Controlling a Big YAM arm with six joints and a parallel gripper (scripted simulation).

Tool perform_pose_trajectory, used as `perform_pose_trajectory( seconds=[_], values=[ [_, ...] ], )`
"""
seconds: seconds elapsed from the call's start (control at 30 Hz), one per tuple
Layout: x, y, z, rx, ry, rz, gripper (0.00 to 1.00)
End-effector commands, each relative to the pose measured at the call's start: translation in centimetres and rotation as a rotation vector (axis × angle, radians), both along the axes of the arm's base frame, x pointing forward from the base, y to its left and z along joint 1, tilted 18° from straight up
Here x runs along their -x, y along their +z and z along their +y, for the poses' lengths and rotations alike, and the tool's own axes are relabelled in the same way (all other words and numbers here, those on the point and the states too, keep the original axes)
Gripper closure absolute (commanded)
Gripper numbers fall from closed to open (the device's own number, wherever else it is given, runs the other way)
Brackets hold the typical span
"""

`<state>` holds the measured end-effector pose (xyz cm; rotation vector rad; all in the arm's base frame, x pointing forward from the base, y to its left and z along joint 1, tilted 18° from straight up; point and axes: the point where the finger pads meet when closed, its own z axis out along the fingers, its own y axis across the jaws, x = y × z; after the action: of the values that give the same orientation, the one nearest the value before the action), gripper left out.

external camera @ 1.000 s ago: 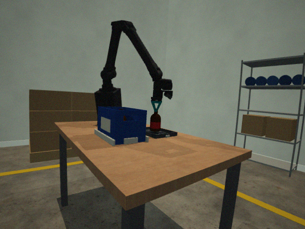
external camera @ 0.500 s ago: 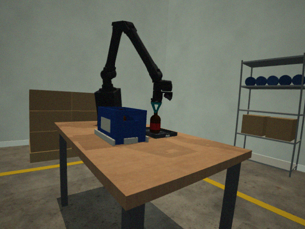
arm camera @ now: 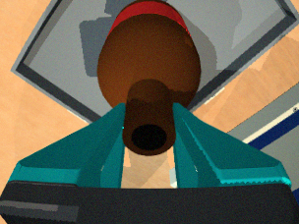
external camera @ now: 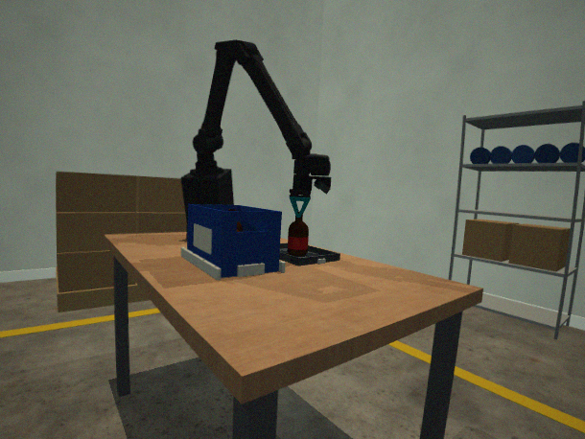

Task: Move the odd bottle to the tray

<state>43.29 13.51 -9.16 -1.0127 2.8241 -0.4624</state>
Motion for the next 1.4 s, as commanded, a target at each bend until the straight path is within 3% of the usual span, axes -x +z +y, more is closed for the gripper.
perform_pose_trajectory(
  seconds=[0.0,1.37],
  values=[
    [-1.57,0.29,0.21,-0.014,0.002,-0.026,1.00],
    [-1.71,0.46,0.31,-0.017,0.003,-0.031,1.00]
  ],
)
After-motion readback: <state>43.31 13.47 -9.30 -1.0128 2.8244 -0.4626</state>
